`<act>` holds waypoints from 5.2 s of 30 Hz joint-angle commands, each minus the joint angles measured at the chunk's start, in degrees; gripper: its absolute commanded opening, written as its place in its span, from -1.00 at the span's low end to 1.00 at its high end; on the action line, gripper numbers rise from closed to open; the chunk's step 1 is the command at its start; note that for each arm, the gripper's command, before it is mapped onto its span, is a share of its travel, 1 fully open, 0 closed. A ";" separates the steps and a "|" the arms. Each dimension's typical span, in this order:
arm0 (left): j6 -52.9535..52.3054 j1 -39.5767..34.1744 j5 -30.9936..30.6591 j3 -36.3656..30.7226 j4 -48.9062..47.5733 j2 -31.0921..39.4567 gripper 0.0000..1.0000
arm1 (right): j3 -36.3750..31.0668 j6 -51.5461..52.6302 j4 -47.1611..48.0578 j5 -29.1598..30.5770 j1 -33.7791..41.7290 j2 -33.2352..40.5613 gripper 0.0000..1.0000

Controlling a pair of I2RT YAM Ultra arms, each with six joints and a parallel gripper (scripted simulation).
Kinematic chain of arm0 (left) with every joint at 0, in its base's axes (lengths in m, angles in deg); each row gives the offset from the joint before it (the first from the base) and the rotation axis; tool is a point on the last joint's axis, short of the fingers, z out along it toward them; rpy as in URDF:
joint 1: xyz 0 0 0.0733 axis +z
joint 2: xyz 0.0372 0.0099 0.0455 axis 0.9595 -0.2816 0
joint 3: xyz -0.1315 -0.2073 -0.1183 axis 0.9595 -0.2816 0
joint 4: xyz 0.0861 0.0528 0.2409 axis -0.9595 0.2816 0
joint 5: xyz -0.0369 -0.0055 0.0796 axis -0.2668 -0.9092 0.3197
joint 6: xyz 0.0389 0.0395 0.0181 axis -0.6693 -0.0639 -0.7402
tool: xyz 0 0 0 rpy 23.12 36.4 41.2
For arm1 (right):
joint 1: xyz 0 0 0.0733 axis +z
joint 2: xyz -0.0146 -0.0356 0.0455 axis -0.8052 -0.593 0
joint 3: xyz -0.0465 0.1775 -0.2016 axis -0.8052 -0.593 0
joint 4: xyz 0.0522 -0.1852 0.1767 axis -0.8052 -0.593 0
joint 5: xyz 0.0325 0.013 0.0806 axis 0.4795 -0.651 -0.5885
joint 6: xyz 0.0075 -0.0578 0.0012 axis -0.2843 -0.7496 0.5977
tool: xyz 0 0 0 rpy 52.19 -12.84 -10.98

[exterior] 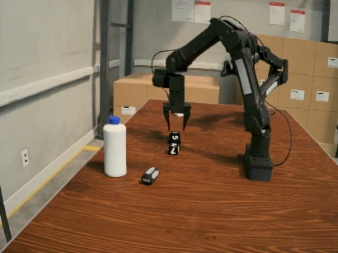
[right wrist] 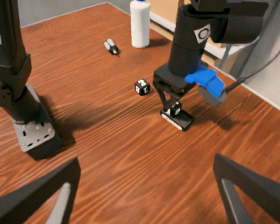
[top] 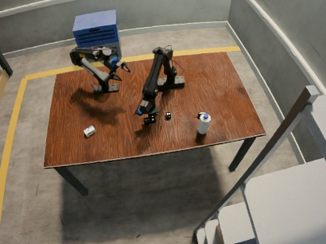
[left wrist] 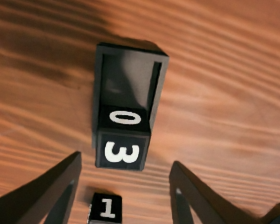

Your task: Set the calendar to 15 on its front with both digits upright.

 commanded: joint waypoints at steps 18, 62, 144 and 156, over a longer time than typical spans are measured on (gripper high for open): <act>-1.18 0.10 0.76 -1.82 -4.47 -0.24 0.10 | 1.05 -0.11 -0.99 -0.44 -0.24 0.94 1.00; -0.55 -0.45 0.74 0.12 -1.22 2.14 -0.47 | 1.05 -0.11 -0.99 -0.44 -0.24 0.94 1.00; -26.72 -11.84 0.53 -35.62 -13.35 24.66 -0.47 | 15.73 -26.19 -25.44 -26.39 -25.09 -11.02 1.00; -26.74 -11.82 0.52 -36.22 -14.75 23.86 -0.47 | 15.73 -26.19 -25.44 -26.39 -25.09 -11.02 1.00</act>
